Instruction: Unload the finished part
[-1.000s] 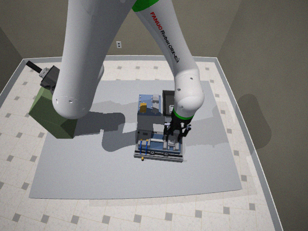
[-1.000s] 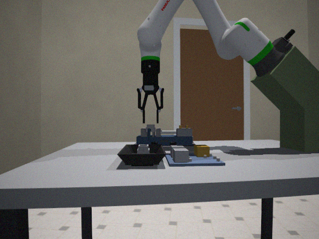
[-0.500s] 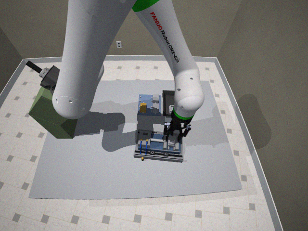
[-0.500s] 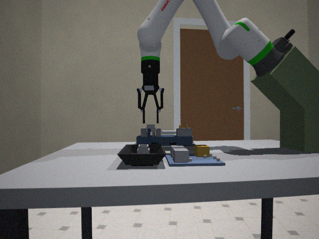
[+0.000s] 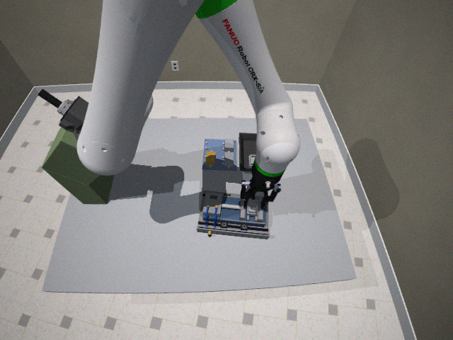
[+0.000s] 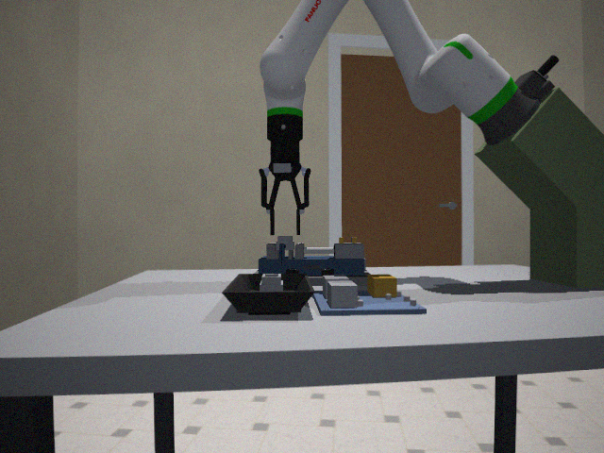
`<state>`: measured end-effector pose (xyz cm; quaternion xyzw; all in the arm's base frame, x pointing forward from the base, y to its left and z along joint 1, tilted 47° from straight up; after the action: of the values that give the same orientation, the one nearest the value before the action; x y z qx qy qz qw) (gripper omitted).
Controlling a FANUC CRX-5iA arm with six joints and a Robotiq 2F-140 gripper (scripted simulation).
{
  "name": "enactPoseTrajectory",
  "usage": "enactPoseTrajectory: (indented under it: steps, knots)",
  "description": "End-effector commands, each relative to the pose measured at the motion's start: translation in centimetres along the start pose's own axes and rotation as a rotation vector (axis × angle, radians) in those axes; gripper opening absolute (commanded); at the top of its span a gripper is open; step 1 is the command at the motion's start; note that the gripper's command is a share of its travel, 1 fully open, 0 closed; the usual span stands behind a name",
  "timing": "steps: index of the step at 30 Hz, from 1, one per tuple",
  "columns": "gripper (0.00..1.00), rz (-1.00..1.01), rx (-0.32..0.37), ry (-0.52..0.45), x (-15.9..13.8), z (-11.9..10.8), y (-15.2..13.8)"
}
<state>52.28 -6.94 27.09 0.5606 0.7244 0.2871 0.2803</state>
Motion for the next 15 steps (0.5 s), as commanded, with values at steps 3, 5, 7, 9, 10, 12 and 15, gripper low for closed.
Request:
enactPoseTrajectory:
  steps: [3, 5, 7, 9, 10, 12, 15]
  knots:
    - [0.46, 0.000, -0.001, -0.001, -0.03, 0.07, 0.07]
    - [0.46, 0.000, -0.001, -0.001, -0.03, 0.11, 0.07]
    - [0.46, 0.000, -0.001, -0.001, -0.03, 0.20, 0.07]
    - [0.46, 0.000, -0.001, -0.001, -0.03, 0.28, 0.07]
    - [0.46, 0.000, -0.001, -0.001, -0.03, 0.33, 0.07]
    - [0.46, 0.000, -0.001, -0.001, -0.03, 0.42, 0.07]
    - [0.46, 0.000, -0.001, -0.001, -0.03, 0.55, 0.07]
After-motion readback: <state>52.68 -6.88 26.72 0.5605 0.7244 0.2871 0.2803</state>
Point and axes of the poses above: the point where the finger pads meet when closed, its own z axis out along the fingers, its own y axis across the jaws, x = y × z, the point moved 5 cm from there along -z, back along the fingers, and after that the axes turned 14 degrees about -z, right-handed, at the moved point
